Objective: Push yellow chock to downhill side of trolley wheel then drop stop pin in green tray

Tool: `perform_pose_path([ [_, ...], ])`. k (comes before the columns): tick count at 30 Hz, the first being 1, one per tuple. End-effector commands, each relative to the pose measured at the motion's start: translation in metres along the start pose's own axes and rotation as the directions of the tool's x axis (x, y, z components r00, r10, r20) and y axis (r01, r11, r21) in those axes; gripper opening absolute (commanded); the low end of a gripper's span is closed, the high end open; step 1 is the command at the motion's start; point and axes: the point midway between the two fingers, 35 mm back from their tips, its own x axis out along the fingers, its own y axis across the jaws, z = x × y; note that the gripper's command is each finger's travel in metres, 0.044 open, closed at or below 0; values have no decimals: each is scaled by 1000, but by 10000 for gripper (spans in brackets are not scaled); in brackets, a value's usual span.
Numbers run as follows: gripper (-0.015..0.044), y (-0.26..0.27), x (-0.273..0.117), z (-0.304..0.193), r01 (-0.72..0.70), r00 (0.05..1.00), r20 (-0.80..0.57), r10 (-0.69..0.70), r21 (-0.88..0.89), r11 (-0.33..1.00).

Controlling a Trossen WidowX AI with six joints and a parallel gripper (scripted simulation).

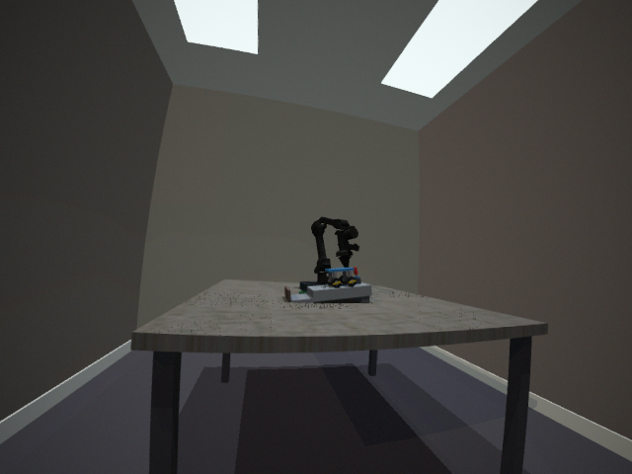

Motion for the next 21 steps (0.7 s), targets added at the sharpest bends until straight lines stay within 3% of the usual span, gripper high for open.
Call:
perform_pose_path([
  [1,190,11,11,5,-12,998,-60,5,-128,992],
  [10,190,40,30,18,-49,985,-172,-29,-433,900],
  [21,190,42,48,17,-53,983,-179,-33,-454,889],
])
